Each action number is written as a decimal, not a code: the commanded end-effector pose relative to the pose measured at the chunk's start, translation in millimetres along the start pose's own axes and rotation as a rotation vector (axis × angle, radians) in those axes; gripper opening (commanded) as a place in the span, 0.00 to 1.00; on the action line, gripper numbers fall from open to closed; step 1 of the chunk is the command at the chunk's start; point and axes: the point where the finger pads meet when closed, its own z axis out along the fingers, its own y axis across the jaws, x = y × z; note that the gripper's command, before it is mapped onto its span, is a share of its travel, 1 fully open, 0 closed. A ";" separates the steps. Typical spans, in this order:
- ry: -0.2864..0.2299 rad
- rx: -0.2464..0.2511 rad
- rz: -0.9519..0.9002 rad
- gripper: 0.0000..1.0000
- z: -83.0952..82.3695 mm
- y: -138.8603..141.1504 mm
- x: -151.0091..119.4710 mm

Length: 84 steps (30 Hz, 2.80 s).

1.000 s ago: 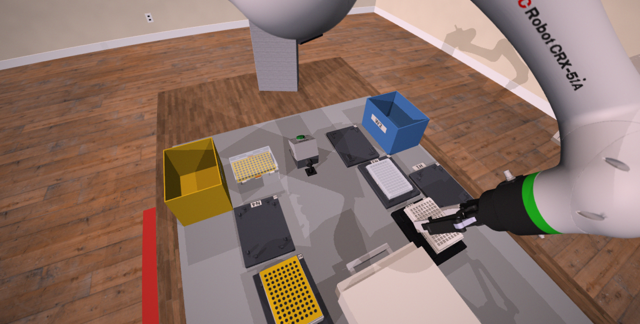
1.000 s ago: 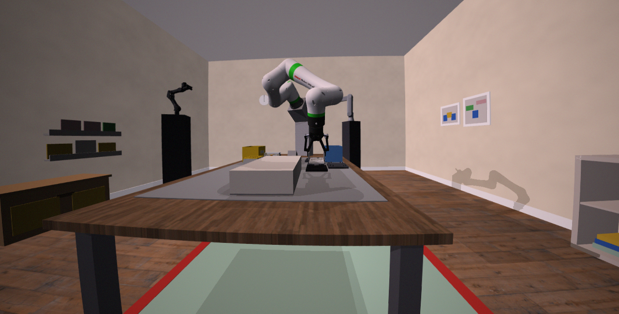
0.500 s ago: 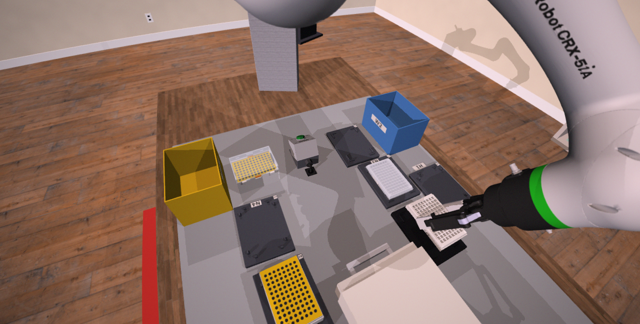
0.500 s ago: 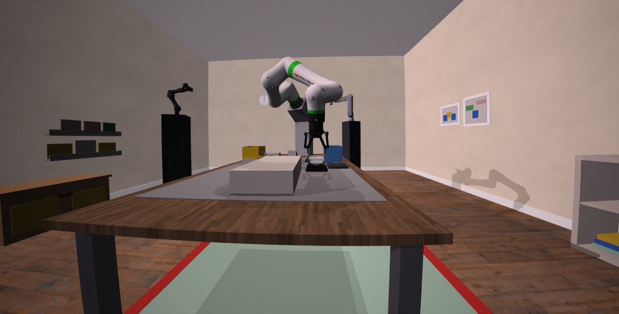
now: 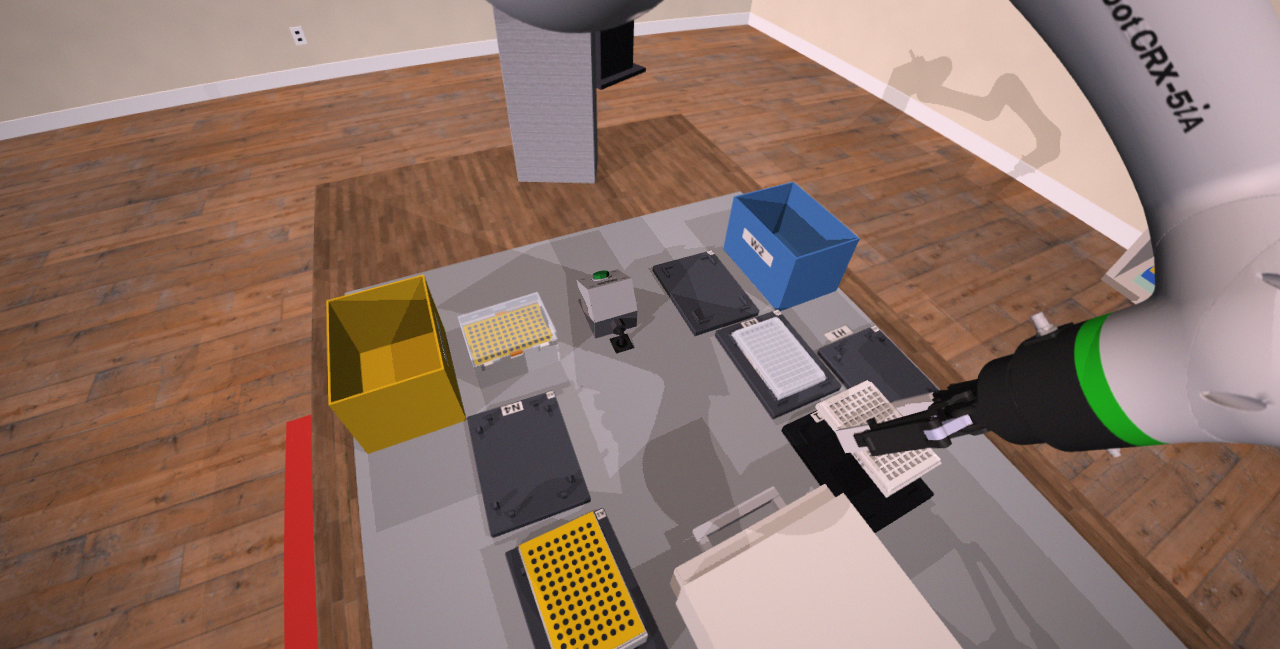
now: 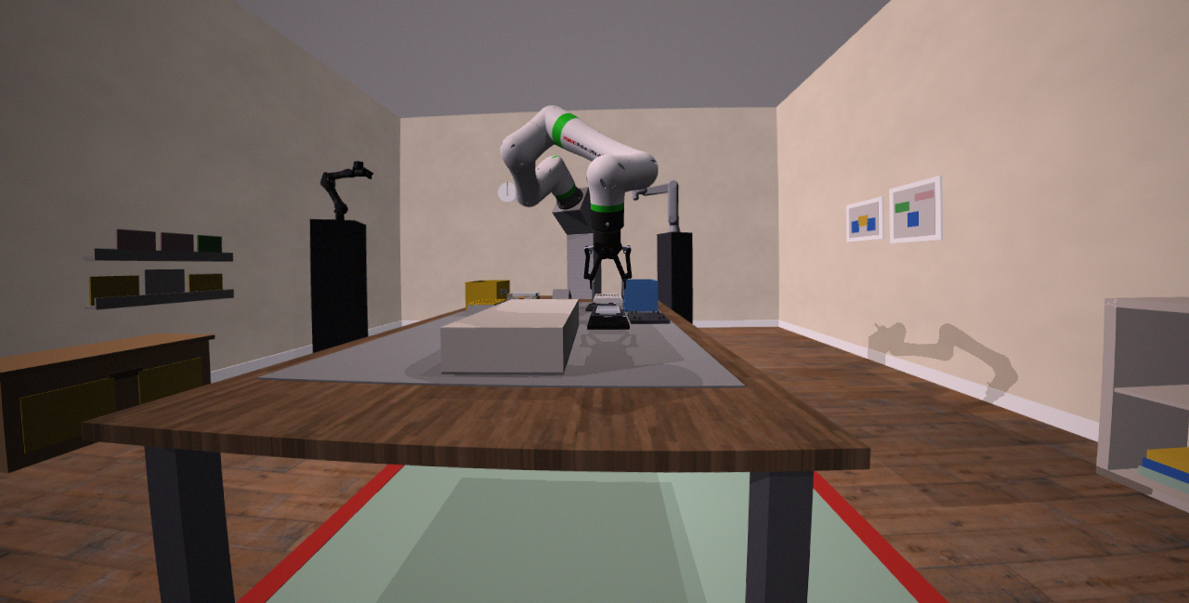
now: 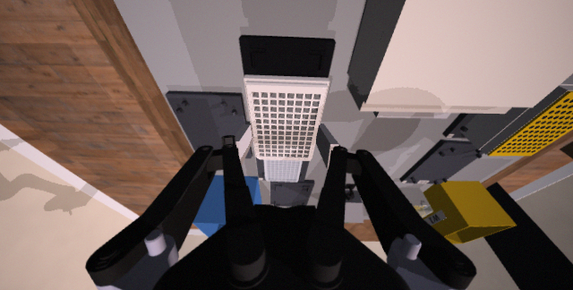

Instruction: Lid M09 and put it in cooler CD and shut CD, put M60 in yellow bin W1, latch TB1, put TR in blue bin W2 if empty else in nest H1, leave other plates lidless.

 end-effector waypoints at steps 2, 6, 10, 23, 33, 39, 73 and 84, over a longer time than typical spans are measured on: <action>0.001 0.000 0.000 0.00 -6.4 -0.1 -2.8; 0.001 0.000 0.000 0.00 -11.2 -0.1 -5.0; 0.001 0.000 0.000 0.00 -13.7 -0.1 -6.1; 0.001 0.000 0.000 0.00 -29.4 -0.1 -13.5; 0.001 0.000 0.000 0.00 -39.0 -0.1 -18.0; 0.001 0.000 0.000 0.00 -46.3 -0.1 -21.4; 0.001 0.002 0.003 0.00 -50.0 26.1 -43.3; 0.001 0.002 0.003 0.00 -44.2 45.8 -55.8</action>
